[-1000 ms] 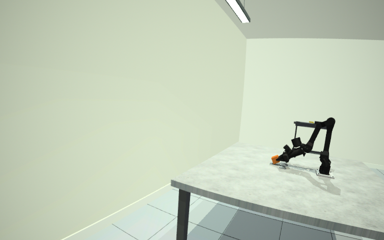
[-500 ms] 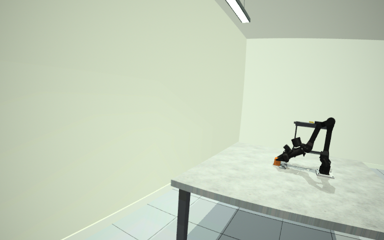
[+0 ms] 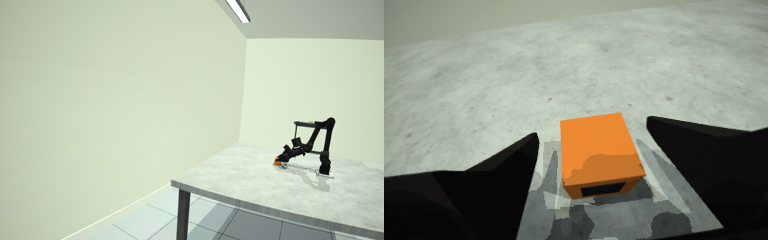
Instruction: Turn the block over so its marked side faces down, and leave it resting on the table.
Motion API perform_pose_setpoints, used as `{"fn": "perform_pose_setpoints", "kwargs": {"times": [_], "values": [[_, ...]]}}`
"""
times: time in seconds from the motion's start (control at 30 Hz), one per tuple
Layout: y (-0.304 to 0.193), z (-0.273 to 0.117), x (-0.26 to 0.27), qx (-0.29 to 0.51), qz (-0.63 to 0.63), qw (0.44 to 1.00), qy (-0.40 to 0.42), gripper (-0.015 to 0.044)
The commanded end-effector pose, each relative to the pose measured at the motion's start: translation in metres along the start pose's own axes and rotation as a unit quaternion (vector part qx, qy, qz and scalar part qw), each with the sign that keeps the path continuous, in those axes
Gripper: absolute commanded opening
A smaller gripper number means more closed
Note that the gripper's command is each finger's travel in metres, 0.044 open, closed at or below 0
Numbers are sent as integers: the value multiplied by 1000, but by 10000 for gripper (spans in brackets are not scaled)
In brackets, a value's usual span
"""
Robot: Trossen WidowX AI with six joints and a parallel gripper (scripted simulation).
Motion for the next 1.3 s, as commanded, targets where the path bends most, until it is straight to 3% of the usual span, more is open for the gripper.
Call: {"fn": "perform_pose_setpoints", "kwargs": {"times": [0.0,0.77,1.0,1.27], "values": [[0,0,0,0,2,1000,2,440],[5,2,-1,18,17,1000,6,440],[42,3,-9,132,27,991,20,440],[91,-37,-15,265,1,963,45,440]]}}
Point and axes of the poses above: the point midway between the two fingers, 35 mm back from their tips, its own z axis out along the fingers, its own x axis across the jaws, y = z × x, the point moved 8 cm from there along -z, back along the fingers, and after that the axes turned 9 degrees about -z, right-handed, at the moved point
